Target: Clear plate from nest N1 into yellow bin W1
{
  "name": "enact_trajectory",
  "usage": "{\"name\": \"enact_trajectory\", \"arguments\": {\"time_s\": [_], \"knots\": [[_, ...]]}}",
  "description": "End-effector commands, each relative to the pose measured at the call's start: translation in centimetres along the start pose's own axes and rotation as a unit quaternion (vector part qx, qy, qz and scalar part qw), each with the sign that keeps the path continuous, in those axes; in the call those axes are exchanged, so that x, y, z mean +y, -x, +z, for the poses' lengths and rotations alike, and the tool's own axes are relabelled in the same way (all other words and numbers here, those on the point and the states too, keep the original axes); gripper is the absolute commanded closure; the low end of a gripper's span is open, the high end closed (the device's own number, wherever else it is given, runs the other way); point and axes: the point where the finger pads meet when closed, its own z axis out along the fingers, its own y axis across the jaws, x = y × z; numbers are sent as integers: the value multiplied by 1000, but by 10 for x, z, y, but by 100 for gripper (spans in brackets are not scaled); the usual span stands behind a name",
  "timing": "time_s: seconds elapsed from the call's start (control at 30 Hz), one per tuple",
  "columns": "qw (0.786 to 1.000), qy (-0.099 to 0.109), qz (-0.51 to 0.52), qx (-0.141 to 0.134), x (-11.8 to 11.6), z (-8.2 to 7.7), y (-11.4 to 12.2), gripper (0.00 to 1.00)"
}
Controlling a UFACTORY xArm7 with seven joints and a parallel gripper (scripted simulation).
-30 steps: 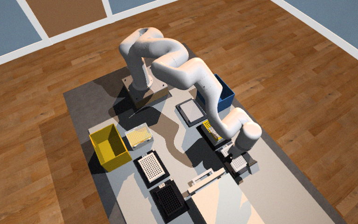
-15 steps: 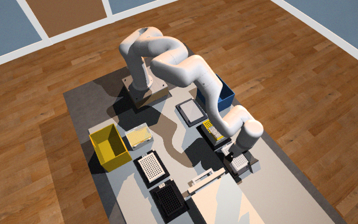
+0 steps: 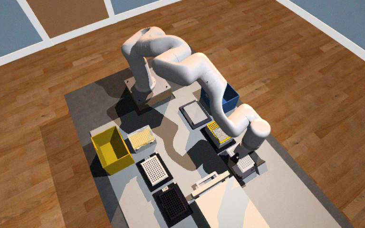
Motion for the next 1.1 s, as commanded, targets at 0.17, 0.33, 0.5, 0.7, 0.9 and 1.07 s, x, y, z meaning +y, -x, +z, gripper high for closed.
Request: {"name": "enact_trajectory", "arguments": {"time_s": [0.17,0.33,0.5,0.7,0.9,1.07], "knots": [[1000,-1,0,3,0,-17,-2,100],[1000,-1,0,3,0,-22,-1,100],[1000,-1,0,3,0,-30,-1,100],[1000,-1,0,3,0,-40,-1,100],[1000,-1,0,3,0,-47,-1,100],[1000,-1,0,3,0,-55,-1,100]]}}
